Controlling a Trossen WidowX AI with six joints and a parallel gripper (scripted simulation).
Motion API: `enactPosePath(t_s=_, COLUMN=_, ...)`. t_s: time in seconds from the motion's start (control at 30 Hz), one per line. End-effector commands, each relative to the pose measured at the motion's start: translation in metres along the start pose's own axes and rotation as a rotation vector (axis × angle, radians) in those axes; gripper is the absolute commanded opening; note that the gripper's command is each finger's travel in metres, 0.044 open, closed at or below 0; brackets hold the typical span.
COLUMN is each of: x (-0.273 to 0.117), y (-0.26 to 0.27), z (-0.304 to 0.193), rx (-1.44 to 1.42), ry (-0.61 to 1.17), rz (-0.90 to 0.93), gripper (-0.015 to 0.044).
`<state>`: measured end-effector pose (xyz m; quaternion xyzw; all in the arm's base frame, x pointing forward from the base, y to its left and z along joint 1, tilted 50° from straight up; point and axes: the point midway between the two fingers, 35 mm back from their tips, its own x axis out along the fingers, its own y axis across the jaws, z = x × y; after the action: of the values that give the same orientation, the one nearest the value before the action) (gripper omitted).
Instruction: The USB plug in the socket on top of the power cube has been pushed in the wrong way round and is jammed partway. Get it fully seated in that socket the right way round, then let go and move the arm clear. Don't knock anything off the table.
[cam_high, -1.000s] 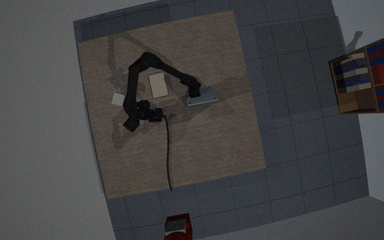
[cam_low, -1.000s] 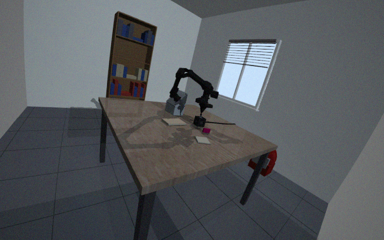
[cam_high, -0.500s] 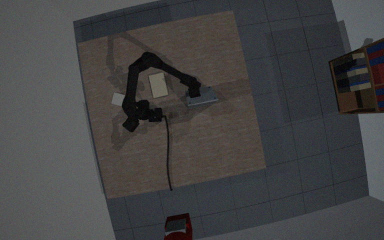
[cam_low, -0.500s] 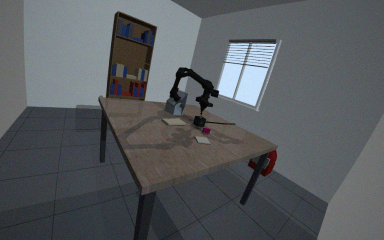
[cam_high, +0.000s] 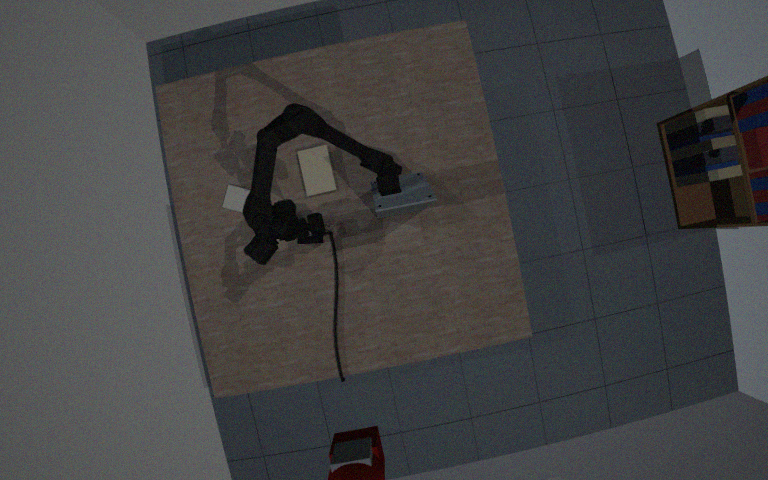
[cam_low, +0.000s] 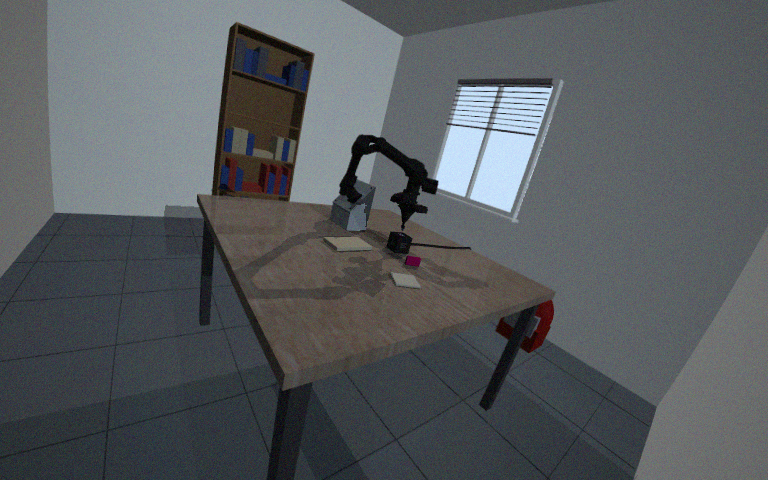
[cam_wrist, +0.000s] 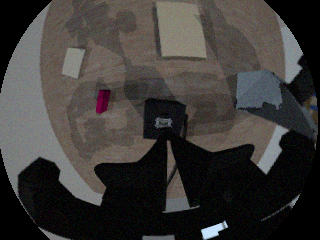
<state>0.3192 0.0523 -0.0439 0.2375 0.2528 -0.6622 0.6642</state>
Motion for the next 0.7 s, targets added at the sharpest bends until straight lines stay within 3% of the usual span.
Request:
enactPosePath(t_s=0.0, x=0.0007, y=-0.0004, z=0.0, rx=-0.114, ry=0.0, rz=-0.002, gripper=0.0)
enactPosePath(t_s=0.67, x=0.0008, y=-0.0005, z=0.0, rx=-0.639, ry=0.001, rz=-0.001, gripper=0.0)
